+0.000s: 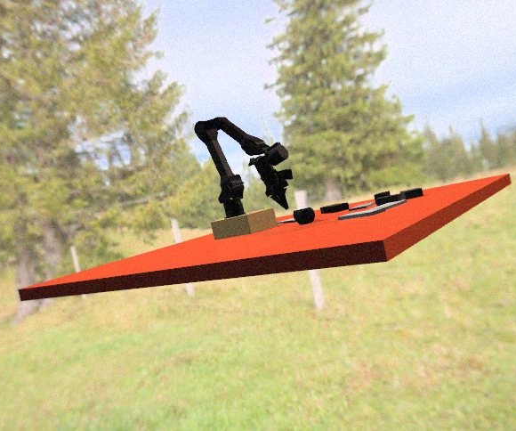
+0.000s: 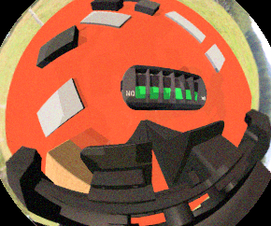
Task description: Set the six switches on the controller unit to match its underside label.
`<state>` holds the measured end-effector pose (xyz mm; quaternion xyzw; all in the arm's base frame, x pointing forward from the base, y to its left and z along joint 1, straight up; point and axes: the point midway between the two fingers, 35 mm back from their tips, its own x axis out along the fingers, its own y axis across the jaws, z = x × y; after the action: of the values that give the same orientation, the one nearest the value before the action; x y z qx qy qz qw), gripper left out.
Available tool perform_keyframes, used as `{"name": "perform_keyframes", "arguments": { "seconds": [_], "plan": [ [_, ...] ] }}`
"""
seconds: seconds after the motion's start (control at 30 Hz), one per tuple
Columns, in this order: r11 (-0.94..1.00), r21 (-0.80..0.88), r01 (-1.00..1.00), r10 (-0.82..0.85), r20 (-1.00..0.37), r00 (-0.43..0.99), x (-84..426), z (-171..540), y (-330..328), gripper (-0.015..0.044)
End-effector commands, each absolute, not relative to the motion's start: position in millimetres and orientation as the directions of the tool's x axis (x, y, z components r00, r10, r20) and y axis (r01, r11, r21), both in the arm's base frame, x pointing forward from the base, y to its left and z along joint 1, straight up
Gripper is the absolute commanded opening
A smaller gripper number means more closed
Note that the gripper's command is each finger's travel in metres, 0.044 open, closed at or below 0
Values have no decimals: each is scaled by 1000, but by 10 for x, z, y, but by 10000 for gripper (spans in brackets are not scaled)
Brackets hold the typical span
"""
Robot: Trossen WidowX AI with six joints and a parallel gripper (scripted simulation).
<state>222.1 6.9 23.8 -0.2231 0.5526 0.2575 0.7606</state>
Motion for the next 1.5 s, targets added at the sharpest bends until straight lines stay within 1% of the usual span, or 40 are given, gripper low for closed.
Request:
{"name": "perform_keyframes", "arguments": {
  "seconds": [0.0, 0.17, 0.37, 0.5, 0.57, 1.1, 1.17, 1.23, 1.3, 1.4, 1.47],
  "plan": [
    [975, 188, 120, 152, -953, 263, 2208, 238, 74, 0],
    [890, 249, 382, 153, -952, 264, 2205, 239, 75, 0],
    [697, 296, 654, 154, -952, 266, 2201, 240, 75, 0],
    [529, 308, 791, 155, -951, 267, 2199, 240, 75, 0],
    [503, 309, 807, 155, -951, 267, 2199, 240, 75, 0],
    [503, 309, 807, 155, -951, 267, 2199, 240, 75, 0],
    [537, 301, 788, 149, -953, 263, 2206, 244, 66, 0],
    [633, 276, 723, 139, -960, 244, 2271, 277, 52, 0],
    [763, 231, 604, 124, -969, 215, 2371, 323, 31, 0],
    [909, 160, 385, 100, -980, 171, 2522, 381, 1, 0],
    [969, 114, 219, 84, -986, 141, 2624, 412, -17, 0]
  ]
}}
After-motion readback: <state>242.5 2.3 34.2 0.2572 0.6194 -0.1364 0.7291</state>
